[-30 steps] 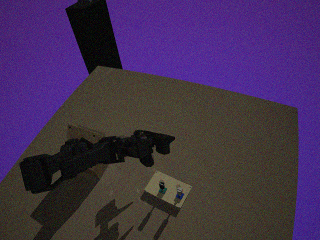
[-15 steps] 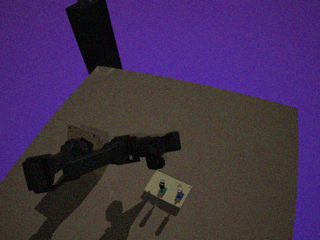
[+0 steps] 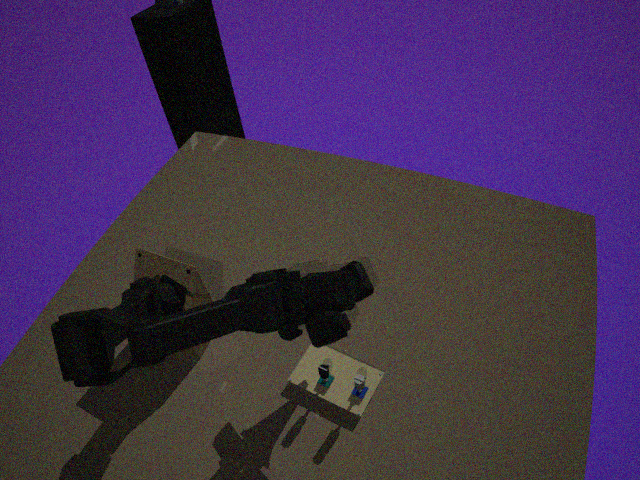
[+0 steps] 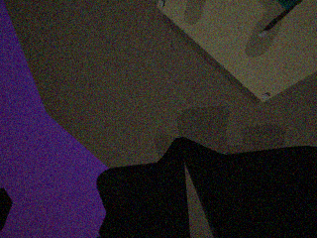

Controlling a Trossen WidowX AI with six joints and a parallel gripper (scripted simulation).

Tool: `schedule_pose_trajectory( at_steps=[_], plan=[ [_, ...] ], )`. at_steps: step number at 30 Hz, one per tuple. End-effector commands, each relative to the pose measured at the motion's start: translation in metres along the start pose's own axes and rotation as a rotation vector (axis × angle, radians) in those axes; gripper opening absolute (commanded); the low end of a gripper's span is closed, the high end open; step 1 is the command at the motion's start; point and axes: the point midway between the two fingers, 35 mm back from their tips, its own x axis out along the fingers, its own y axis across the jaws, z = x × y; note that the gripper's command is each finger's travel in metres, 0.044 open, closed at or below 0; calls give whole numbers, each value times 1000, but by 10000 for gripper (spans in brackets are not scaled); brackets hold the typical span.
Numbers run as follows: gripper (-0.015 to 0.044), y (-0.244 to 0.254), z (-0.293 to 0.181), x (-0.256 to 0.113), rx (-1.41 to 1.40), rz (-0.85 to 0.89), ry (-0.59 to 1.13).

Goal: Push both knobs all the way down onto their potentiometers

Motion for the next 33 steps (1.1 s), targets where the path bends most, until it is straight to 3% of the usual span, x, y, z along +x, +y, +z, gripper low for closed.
schedule_pose_trajectory(
  at_steps=[1, 27, 33],
  plan=[
    [0, -3, 9, -4, -103, -76, -17],
    [0, -24, 77, -70, -822, -551, 19],
    [0, -25, 81, -76, -865, -578, 27]
  ],
)
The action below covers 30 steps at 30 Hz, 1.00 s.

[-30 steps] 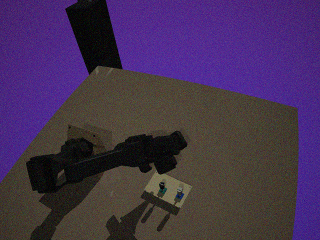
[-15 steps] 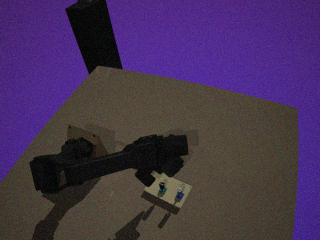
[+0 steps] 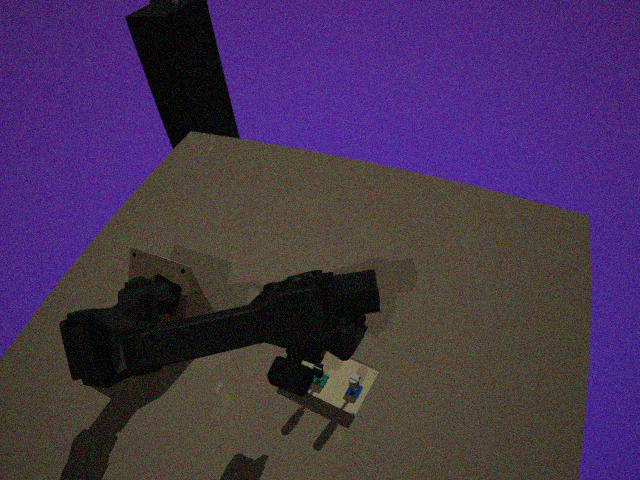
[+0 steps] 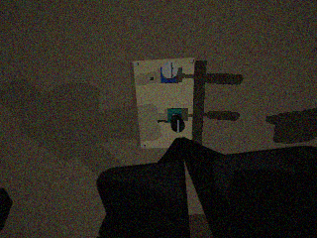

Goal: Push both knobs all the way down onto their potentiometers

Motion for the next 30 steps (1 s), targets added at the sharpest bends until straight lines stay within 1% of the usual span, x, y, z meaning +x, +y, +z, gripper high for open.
schedule_pose_trajectory(
  at_steps=[1, 5, 12, 24, 30],
  plan=[
    [0, -2, 0, 0, -28, -16, 5],
    [0, -3, 0, 20, -28, -17, 5],
    [0, -3, 0, 22, -28, -17, 5],
    [0, -3, 0, 40, -28, -18, 5],
    [0, -3, 0, 40, -28, -18, 5]
  ],
)
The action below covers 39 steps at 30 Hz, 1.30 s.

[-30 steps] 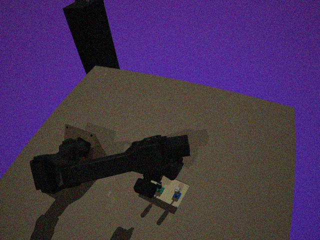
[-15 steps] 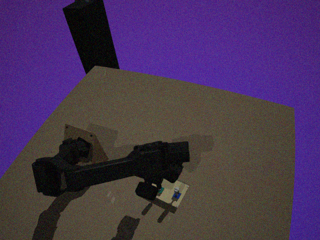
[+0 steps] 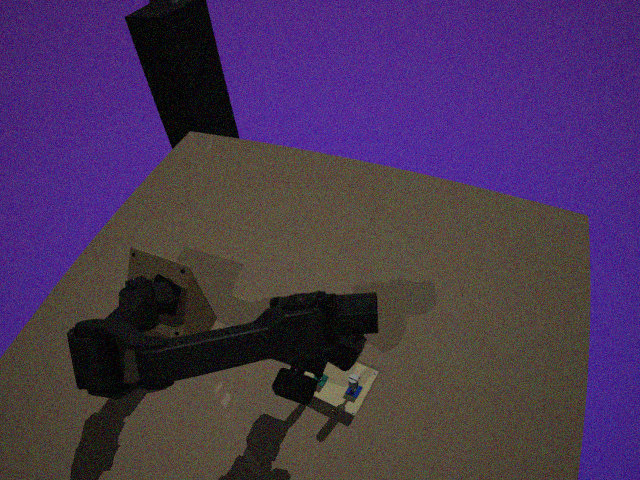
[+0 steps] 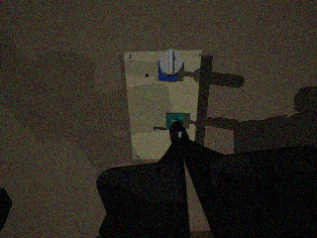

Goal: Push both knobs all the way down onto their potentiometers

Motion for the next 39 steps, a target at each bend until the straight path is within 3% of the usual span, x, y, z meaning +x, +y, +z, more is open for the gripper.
schedule_pose_trajectory(
  at_steps=[1, 39],
  plan=[
    [0, 0, 1, 0, -4, -5, -4],
    [0, 0, 1, 5, -4, -5, -4]
  ],
)
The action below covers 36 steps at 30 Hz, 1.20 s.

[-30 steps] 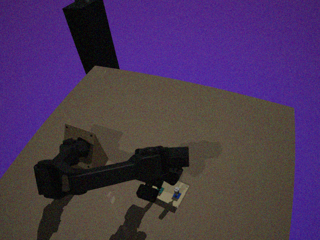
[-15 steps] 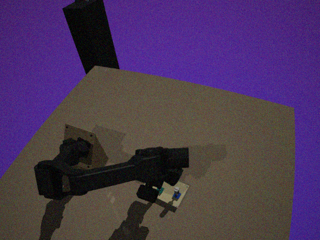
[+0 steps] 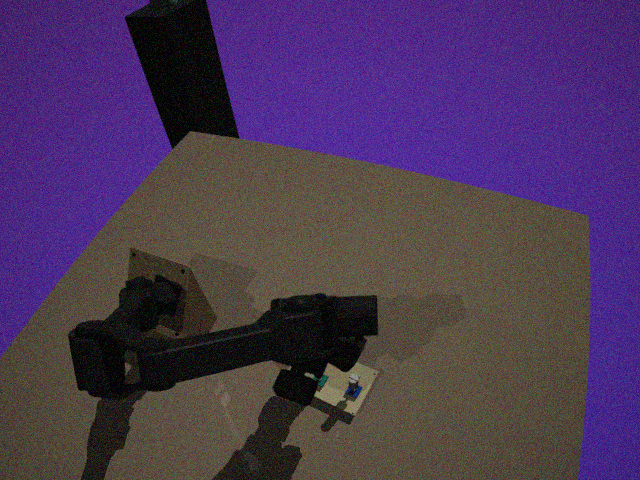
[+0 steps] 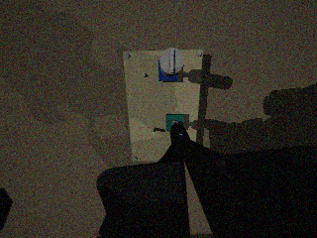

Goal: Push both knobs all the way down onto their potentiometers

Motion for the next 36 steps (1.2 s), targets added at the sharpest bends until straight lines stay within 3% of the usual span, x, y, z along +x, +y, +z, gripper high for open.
schedule_pose_trajectory(
  at_steps=[1, 36],
  plan=[
    [0, 0, 1, 1, -3, -5, -3],
    [0, -1, 1, 15, -3, -5, -3]
  ],
)
